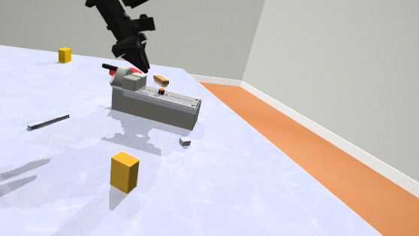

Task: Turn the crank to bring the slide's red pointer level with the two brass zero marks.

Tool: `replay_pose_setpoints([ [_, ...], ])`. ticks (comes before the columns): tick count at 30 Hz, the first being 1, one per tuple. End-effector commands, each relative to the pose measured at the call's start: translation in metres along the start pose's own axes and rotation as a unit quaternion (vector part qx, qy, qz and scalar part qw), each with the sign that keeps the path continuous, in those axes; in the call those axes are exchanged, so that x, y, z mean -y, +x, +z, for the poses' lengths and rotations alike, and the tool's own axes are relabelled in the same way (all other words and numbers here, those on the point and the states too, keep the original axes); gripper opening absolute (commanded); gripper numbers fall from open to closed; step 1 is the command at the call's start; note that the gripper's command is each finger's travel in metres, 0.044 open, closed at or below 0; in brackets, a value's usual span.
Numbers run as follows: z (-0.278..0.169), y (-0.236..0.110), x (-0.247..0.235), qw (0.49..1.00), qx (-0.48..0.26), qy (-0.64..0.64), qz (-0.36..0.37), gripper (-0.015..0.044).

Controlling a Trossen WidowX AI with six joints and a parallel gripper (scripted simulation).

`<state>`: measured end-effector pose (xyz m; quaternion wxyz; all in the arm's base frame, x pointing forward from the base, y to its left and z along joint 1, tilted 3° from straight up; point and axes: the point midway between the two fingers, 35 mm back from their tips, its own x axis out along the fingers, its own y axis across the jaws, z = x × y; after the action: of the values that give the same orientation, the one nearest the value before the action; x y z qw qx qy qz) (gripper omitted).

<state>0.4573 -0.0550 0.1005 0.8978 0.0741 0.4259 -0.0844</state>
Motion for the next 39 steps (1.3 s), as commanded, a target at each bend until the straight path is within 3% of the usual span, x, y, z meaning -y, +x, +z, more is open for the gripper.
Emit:
replay_pose_setpoints([
  [1, 0.0000, 0.0000, 0.0002, 1.000, 0.000, 0.000, -0.001, 0.0315],
  [5, 0.0000, 0.0000, 0.0002, 1.000, 0.000, 0.000, -0.001, 0.0420],
  [7, 0.0000, 0.0000, 0.0002, 1.000, 0.000, 0.000, -0.001, 0.0440],
  [24, 0.0000, 0.0000, 0.0002, 1.000, 0.000, 0.000, -0.001, 0.0000],
  [39, 0.0000, 0.0000, 0.0000, 1.000, 0.000, 0.000, 0.000, 0.0000],
])
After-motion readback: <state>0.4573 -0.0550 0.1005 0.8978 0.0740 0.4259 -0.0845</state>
